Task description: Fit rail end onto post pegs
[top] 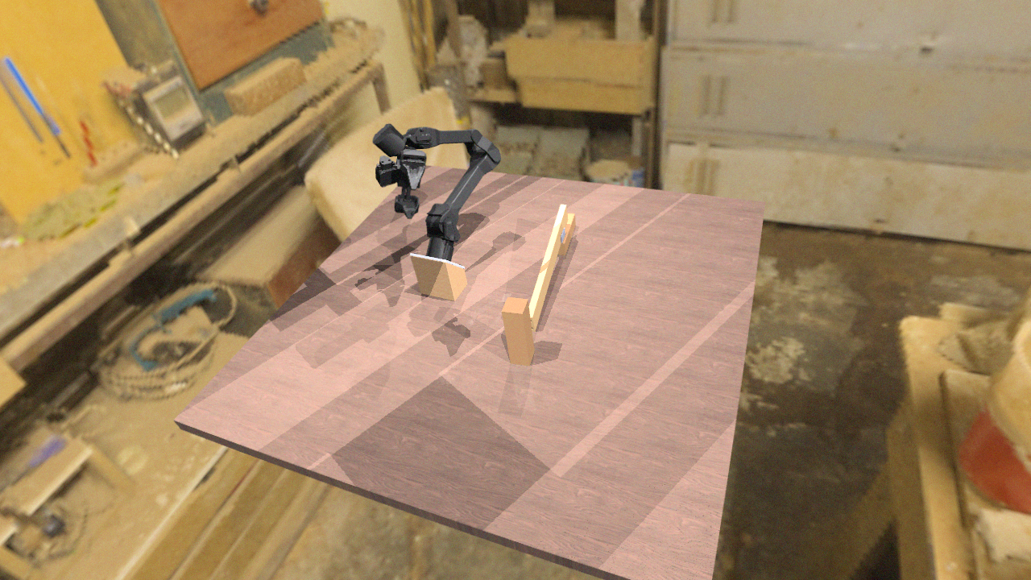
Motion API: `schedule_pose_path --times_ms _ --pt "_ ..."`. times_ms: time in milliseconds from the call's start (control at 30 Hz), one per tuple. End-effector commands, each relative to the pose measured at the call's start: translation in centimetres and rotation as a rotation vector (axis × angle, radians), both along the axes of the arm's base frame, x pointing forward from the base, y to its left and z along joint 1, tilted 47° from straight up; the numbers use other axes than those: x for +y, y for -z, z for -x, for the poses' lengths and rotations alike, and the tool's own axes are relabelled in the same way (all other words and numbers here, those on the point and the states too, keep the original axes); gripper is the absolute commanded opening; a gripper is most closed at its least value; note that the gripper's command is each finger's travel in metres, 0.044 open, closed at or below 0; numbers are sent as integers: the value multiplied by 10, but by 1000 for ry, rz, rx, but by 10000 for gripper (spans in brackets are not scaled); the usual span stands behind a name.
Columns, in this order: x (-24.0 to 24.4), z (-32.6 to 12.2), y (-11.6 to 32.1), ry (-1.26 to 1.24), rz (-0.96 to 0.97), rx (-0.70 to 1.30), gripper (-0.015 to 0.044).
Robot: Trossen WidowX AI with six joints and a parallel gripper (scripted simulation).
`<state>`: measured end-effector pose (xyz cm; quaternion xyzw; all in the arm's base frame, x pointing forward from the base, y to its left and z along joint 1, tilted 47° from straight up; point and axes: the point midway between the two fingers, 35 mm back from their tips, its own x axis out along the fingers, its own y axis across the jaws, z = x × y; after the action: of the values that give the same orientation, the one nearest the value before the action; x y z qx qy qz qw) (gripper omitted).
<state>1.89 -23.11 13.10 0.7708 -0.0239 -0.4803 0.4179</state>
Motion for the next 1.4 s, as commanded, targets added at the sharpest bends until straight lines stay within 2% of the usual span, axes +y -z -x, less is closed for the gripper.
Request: schedule_pose_path --times_ms 0,433,767,1000,1167,1367 --pt "-7 -71 12 -746 226 165 440" --pt "17 -148 29 -1497 544 174 440" --pt "54 -202 47 -2026 828 72 440" --pt "93 -236 65 -2383 1048 -90 440" --pt "123 -257 76 -2636 1324 -277 440" --pt "156 -276 89 -2828 1632 -538 440"
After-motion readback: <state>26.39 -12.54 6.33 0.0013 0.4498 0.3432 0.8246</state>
